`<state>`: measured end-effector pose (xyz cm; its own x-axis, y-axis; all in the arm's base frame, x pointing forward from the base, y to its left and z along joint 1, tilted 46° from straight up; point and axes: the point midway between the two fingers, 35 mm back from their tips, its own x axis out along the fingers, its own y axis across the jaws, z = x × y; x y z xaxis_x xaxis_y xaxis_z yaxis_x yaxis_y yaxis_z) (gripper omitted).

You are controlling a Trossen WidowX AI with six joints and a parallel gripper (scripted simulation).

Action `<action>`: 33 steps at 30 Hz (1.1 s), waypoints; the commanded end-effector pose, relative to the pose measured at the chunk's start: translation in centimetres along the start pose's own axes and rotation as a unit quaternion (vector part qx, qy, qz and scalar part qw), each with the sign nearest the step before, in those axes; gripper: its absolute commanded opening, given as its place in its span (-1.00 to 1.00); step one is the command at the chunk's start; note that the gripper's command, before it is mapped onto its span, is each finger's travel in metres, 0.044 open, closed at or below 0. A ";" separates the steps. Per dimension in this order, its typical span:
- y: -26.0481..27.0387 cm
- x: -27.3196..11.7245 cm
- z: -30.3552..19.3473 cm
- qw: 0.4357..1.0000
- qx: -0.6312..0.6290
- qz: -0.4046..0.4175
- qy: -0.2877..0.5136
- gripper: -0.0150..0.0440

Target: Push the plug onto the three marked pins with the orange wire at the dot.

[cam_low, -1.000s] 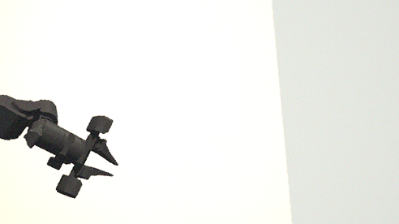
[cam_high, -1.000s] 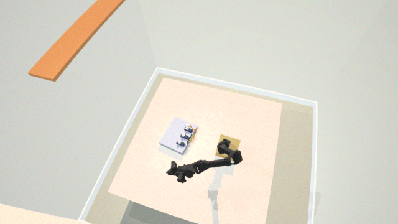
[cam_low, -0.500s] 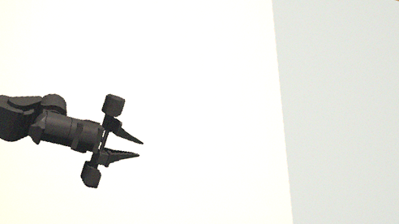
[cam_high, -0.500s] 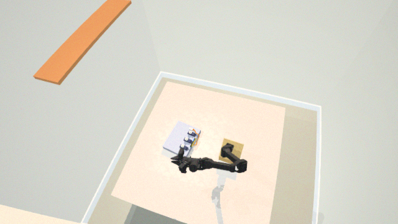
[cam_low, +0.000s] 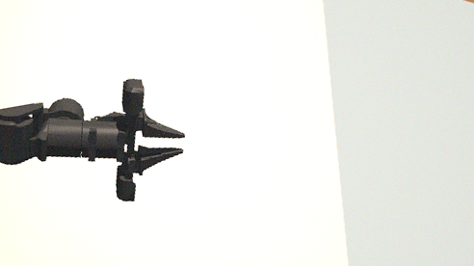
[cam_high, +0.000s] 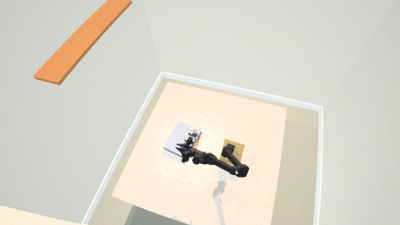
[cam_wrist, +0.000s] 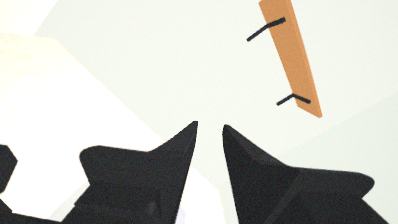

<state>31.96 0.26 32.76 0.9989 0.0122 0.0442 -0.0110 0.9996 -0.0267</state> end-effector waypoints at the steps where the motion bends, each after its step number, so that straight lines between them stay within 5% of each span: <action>1: -0.2 1.1 -1.4 0.999 0.002 0.004 0.034 -0.10; 17: -0.8 8.1 -12.8 0.954 -0.012 0.082 0.290 -0.10; 33: -1.8 10.1 -26.0 0.844 0.060 0.176 0.504 -0.10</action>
<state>42.98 -1.92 8.99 0.5193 0.3067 -0.7977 -0.2511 0.9469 0.2006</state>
